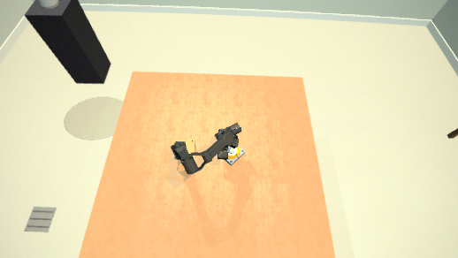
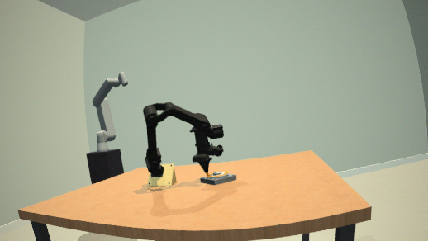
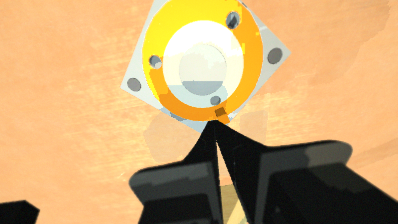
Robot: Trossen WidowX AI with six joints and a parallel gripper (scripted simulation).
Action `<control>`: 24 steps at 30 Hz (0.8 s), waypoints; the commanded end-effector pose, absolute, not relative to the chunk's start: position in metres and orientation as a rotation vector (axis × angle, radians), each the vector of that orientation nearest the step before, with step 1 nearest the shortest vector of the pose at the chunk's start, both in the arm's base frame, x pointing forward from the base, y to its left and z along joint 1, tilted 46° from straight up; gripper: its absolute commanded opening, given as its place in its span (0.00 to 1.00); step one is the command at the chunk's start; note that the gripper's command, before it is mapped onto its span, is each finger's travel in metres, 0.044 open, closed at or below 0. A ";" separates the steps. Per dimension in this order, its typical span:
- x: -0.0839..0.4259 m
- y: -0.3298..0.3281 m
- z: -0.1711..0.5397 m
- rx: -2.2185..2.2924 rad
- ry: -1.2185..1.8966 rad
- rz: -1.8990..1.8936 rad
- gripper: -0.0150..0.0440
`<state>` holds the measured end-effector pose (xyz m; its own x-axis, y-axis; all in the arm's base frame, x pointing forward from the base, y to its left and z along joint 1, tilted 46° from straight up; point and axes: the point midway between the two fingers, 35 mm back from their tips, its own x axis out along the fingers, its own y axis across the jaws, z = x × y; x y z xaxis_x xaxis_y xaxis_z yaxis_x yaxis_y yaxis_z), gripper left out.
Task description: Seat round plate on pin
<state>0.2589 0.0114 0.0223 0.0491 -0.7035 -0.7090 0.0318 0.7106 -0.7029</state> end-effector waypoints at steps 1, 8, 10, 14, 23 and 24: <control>0.256 0.004 0.024 -0.608 1.437 -0.626 0.25; 0.258 -0.002 0.030 -0.608 1.436 -0.626 0.25; 0.259 -0.003 0.032 -0.608 1.436 -0.627 0.25; 0.262 -0.006 0.035 -0.608 1.436 -0.627 0.25; 0.270 -0.014 0.043 -0.609 1.436 -0.627 0.25; 0.271 -0.015 0.044 -0.609 1.435 -0.627 0.25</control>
<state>0.2668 -0.0104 0.0403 0.0343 -0.7099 -0.7034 0.0225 0.7042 -0.7096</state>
